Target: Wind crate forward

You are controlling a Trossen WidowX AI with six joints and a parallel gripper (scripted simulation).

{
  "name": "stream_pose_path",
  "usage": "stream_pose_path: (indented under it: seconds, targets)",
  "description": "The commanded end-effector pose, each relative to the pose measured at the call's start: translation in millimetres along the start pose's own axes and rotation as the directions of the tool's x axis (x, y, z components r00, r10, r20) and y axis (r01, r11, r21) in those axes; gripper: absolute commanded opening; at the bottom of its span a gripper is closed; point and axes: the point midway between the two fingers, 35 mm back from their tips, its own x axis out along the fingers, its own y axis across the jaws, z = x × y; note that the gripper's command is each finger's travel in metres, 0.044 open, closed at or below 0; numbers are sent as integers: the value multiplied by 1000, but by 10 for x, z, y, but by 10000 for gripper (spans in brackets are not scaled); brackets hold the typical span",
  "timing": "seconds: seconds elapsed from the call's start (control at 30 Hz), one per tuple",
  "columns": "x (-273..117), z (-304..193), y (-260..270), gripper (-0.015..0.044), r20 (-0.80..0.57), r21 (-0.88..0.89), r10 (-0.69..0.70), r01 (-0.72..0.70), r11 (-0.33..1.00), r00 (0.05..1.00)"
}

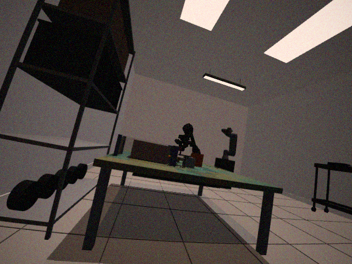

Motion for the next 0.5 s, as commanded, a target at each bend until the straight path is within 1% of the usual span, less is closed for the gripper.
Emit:
stream_pose_path:
  seconds: [0.0,0.47]
  targets:
    - [29,25,119,0,1,5,22,-22,1000,1000]
    - [42,65,257,0,1,5,23,-23,1000,1000]
